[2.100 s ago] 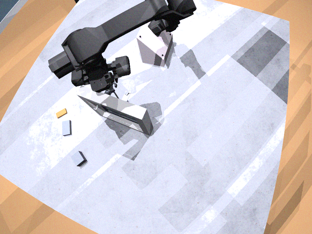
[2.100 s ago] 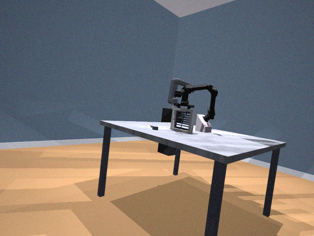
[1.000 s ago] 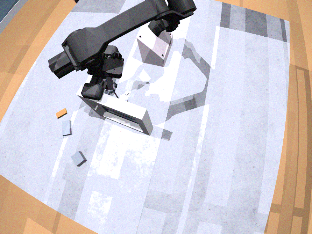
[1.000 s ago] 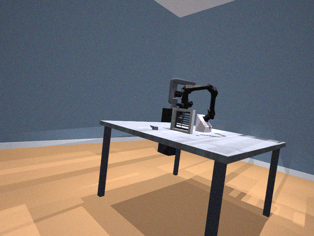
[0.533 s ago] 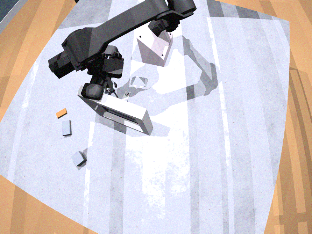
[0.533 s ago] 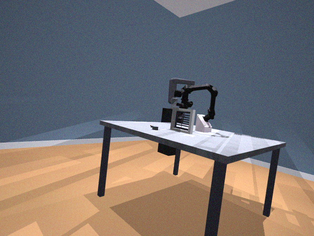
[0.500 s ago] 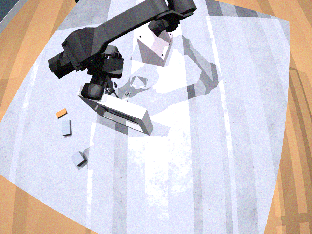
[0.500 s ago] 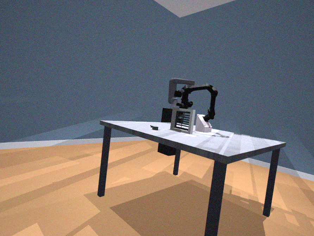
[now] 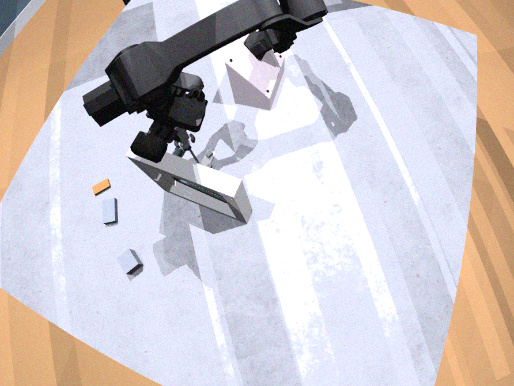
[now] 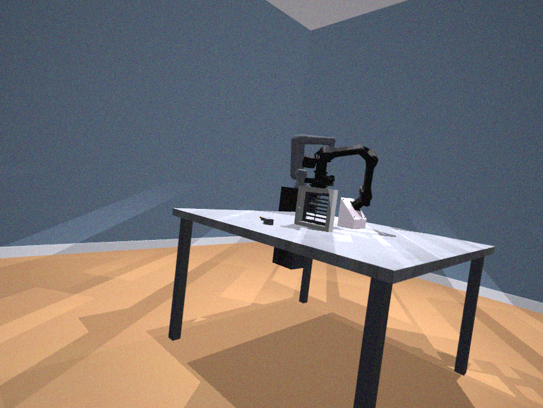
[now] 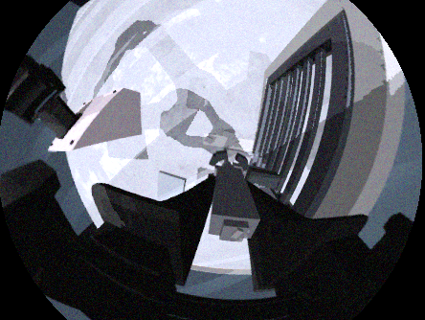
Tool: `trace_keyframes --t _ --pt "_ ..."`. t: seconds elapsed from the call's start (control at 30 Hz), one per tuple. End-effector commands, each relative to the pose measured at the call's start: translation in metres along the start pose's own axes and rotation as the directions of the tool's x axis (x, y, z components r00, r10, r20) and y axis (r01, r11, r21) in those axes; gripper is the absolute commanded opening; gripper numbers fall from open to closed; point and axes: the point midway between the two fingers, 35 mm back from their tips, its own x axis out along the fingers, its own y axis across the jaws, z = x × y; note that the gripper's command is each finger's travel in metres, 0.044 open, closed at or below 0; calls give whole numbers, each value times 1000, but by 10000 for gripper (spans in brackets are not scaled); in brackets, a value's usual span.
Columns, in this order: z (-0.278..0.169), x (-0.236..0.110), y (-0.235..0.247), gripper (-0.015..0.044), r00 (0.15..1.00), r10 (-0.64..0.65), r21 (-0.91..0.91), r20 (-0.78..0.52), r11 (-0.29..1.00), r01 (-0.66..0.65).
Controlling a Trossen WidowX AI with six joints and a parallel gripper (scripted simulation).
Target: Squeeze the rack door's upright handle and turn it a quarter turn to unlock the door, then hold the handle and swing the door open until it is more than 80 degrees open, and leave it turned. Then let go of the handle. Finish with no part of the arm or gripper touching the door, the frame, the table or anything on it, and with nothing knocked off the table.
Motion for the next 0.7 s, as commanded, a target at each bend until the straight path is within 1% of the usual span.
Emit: trace_keyframes --t 0.0,0.27,0.67 --pt "3 -2 6 16 1000 0 85 0 996 0" --pt "9 -2 18 16 1000 0 259 0 966 0" --pt "23 -1 43 16 1000 2 484 1 875 -2"
